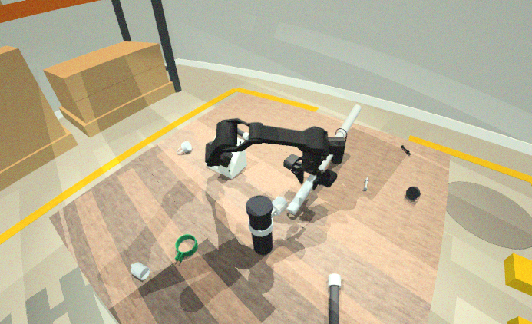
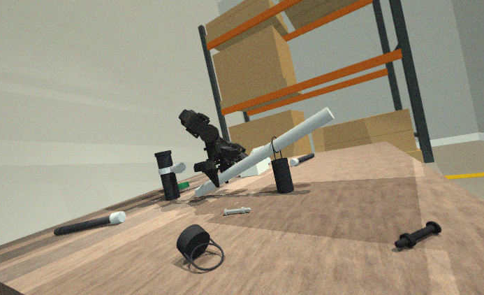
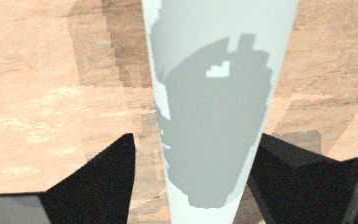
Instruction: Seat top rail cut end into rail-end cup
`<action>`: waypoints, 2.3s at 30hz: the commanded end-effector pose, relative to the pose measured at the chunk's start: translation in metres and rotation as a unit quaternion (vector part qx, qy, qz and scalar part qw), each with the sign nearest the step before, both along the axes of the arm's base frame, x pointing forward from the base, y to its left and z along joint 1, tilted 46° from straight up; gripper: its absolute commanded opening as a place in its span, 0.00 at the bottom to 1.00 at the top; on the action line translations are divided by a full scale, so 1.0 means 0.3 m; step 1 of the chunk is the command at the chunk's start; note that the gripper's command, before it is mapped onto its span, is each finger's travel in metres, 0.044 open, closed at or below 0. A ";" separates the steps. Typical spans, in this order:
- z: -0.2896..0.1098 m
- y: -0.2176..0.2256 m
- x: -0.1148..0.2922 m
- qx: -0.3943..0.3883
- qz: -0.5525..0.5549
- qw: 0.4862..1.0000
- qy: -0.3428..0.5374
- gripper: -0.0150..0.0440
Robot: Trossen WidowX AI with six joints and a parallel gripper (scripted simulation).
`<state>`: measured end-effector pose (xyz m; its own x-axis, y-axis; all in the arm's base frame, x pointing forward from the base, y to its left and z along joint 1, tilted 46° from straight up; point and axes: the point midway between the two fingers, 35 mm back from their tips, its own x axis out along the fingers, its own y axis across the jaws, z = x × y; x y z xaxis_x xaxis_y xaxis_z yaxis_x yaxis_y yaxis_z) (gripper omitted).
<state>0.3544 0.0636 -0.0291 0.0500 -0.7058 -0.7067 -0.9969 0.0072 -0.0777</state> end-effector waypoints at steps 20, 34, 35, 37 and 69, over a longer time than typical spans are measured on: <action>0.016 0.011 0.001 -0.003 0.002 1.000 0.002 0.25; 0.217 0.088 0.006 -0.133 0.042 0.989 -0.052 0.25; 0.231 0.095 0.007 -0.141 0.046 0.987 -0.056 0.25; 0.242 0.100 0.008 -0.147 0.049 0.986 -0.060 0.25; 0.244 0.095 0.015 -0.140 0.044 0.988 -0.052 0.25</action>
